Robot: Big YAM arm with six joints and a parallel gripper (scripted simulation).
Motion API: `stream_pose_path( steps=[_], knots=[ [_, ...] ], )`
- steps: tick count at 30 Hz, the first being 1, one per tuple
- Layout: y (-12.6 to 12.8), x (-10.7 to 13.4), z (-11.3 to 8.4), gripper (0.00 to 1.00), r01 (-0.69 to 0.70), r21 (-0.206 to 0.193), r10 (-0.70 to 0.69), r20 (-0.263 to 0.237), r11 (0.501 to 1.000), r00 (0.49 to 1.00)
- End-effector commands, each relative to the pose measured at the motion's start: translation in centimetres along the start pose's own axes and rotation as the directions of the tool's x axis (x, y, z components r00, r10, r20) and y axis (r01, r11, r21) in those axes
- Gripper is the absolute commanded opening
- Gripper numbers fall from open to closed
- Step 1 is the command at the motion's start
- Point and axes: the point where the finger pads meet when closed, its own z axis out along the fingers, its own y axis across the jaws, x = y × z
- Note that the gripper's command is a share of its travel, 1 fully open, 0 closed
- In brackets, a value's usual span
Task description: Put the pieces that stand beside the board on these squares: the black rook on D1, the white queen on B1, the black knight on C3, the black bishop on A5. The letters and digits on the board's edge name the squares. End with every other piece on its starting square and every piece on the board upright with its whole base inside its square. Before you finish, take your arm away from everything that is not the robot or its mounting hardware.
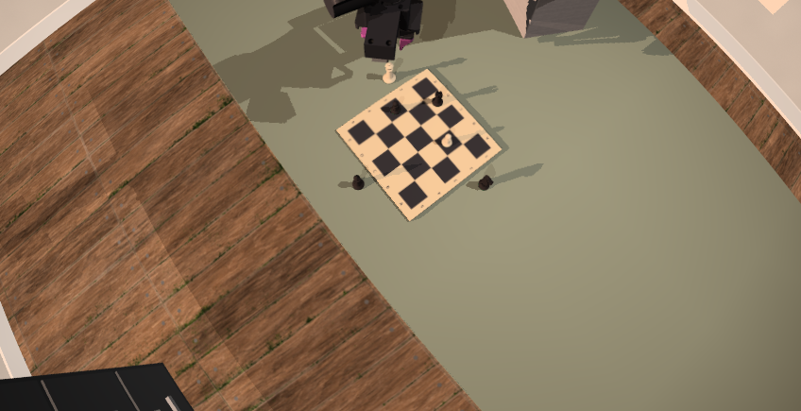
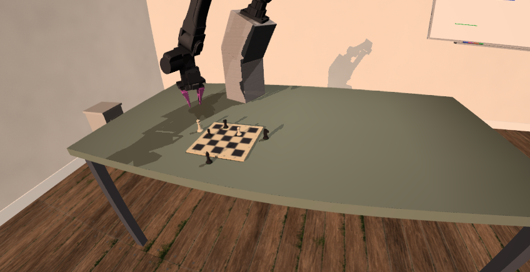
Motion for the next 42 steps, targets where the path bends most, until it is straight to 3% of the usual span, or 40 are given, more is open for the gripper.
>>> stream_pose_path(
  steps=[1,19,25,26,30,42],
  knots=[
    [-0.1,0.1,-0.4,0.4,0.003,0.003,-0.003,0.004,1.0,1.0],
    [0.2,0.3,0.3,0.4,0.002,-0.004,-0.002,-0.001,1.0,1.0],
    [0.0,-0.3,0.8,0.4,0.008,0.002,-0.008,0.003,1.0,1.0],
    [-0.9,-0.4,-0.1,0.4,-0.007,0.019,0.006,0.012,1.0,1.0],
    [-0.1,-0.3,1.2,0.4,0.005,0.004,-0.005,0.004,1.0,1.0],
    [-0.1,-0.3,2.6,0.4,0.005,0.003,-0.005,0.003,1.0,1.0]
  ],
)
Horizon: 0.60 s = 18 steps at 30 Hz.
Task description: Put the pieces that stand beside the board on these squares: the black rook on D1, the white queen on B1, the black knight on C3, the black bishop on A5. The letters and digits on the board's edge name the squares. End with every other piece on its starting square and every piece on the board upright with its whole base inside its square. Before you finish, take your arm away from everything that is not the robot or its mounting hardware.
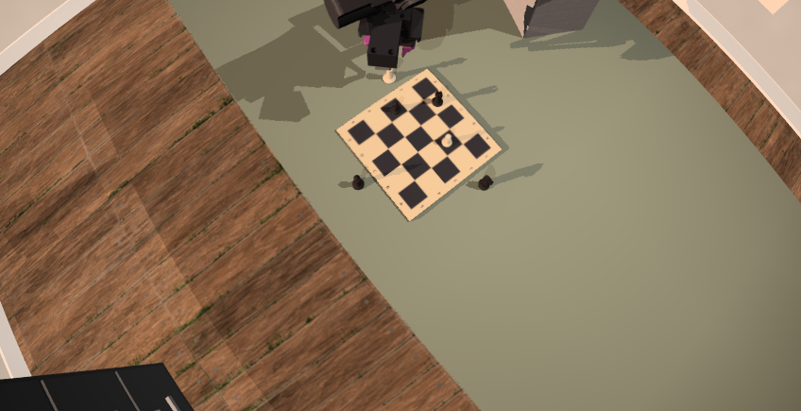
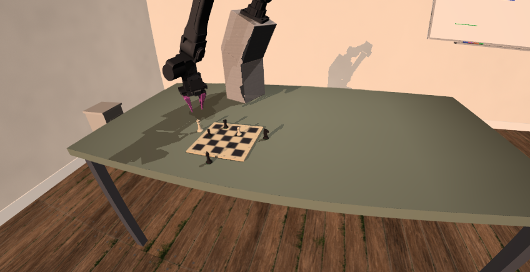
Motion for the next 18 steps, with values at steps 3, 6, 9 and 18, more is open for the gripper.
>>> stream_pose_path(
  steps=[3,6,9,18],
  knots=[
    [-0.7,-0.3,0.6,0.4,-0.007,0.015,0.007,0.009,1.0,1.0],
    [-0.4,-0.5,1.2,0.4,0.0,0.011,0.0,0.008,1.0,1.0],
    [-0.5,-0.4,1.7,0.4,-0.004,0.012,0.004,0.008,1.0,1.0],
    [-1.9,-1.1,1.3,0.4,-0.007,0.04,0.006,0.026,0.999,1.0]
  ],
)
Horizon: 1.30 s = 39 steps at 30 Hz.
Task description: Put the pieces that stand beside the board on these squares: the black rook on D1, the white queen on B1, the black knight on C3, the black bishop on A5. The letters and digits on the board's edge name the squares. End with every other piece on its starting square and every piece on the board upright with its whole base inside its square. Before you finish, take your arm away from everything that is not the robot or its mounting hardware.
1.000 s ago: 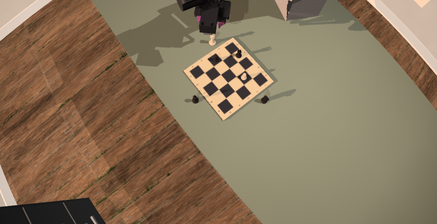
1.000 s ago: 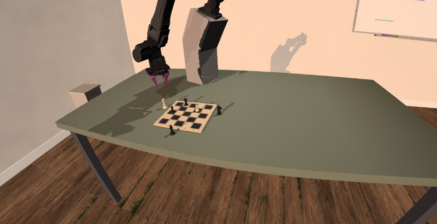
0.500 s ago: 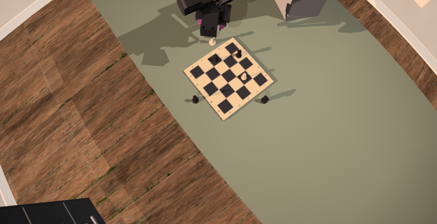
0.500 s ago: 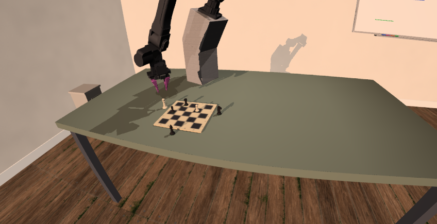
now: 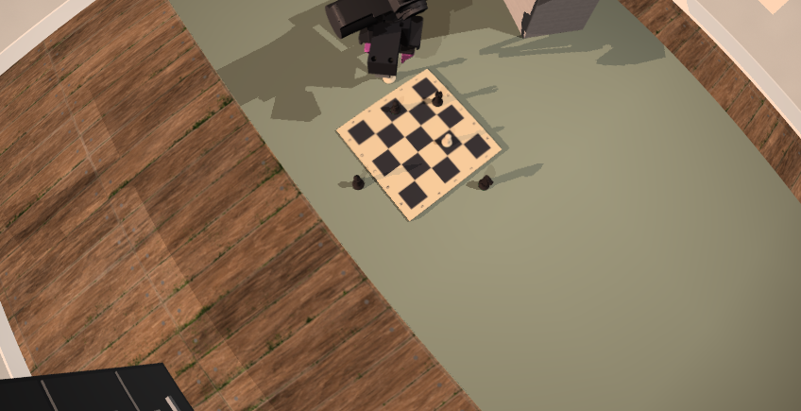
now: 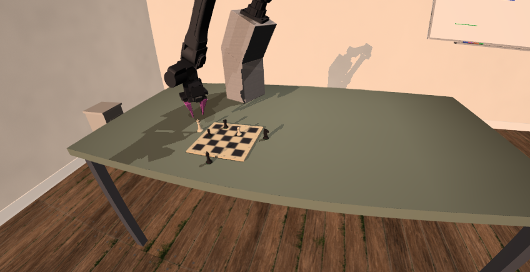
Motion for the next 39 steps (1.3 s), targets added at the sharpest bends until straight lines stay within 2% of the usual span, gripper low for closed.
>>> stream_pose_path(
  steps=[1,3,9,12,39],
  knots=[
    [-1.4,-0.8,-0.4,0.4,-0.006,0.031,0.006,0.02,1.0,1.0],
    [-0.6,-0.4,0.5,0.4,-0.003,0.014,0.003,0.01,1.0,1.0],
    [-0.5,-0.2,0.8,0.4,-0.007,0.012,0.007,0.007,1.0,1.0],
    [-0.9,-1.1,0.5,0.4,0.007,0.023,-0.007,0.017,1.0,1.0],
    [-0.8,-0.6,0.5,0.4,-0.003,0.017,0.003,0.012,1.0,1.0]
  ],
)
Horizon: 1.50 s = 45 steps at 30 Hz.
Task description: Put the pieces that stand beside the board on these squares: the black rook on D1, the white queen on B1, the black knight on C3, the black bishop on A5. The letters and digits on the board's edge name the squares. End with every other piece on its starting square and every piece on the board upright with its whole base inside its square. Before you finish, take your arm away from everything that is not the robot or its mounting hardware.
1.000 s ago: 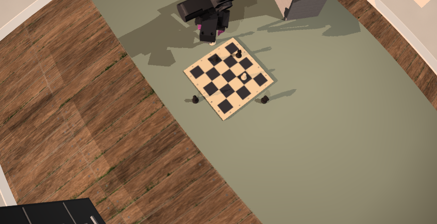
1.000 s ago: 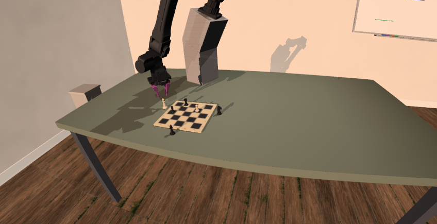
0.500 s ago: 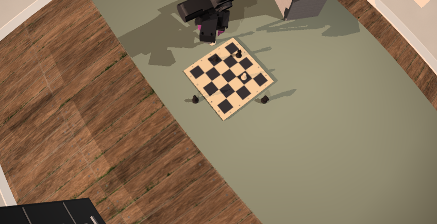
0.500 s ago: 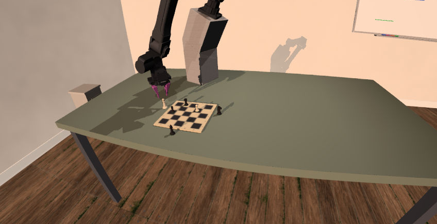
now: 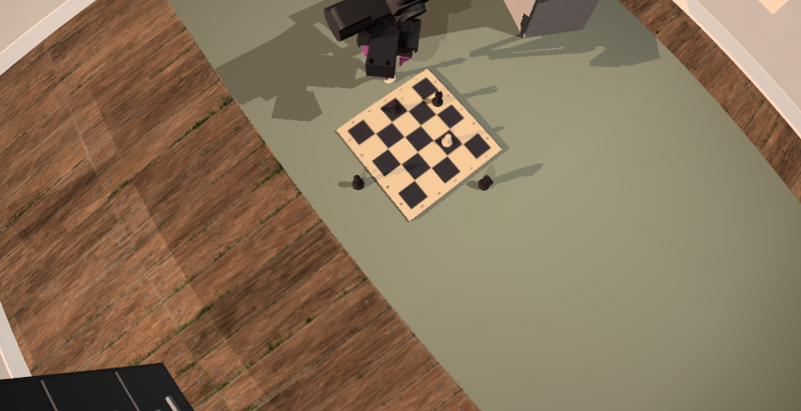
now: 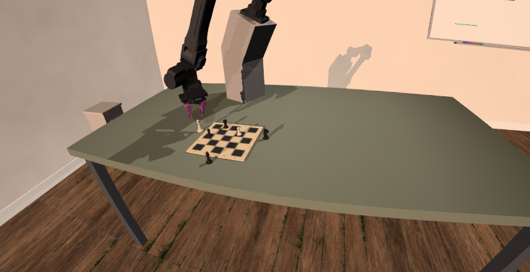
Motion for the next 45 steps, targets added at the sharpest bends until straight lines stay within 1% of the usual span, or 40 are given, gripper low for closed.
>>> stream_pose_path(
  steps=[1,16,22,26,45],
  knots=[
    [-0.4,-0.4,0.0,0.4,-0.001,0.011,0.001,0.007,1.0,1.0],
    [-0.4,-0.3,0.0,0.4,-0.001,0.011,0.001,0.007,1.0,1.0],
    [-0.7,0.9,-0.1,0.4,-0.008,0.013,0.008,0.007,1.0,1.0],
    [-0.7,0.3,-0.2,0.4,0.01,0.015,-0.01,0.01,1.0,1.0],
    [-0.5,0.3,-0.1,0.4,0.005,0.012,-0.005,0.008,1.0,1.0]
  ],
)
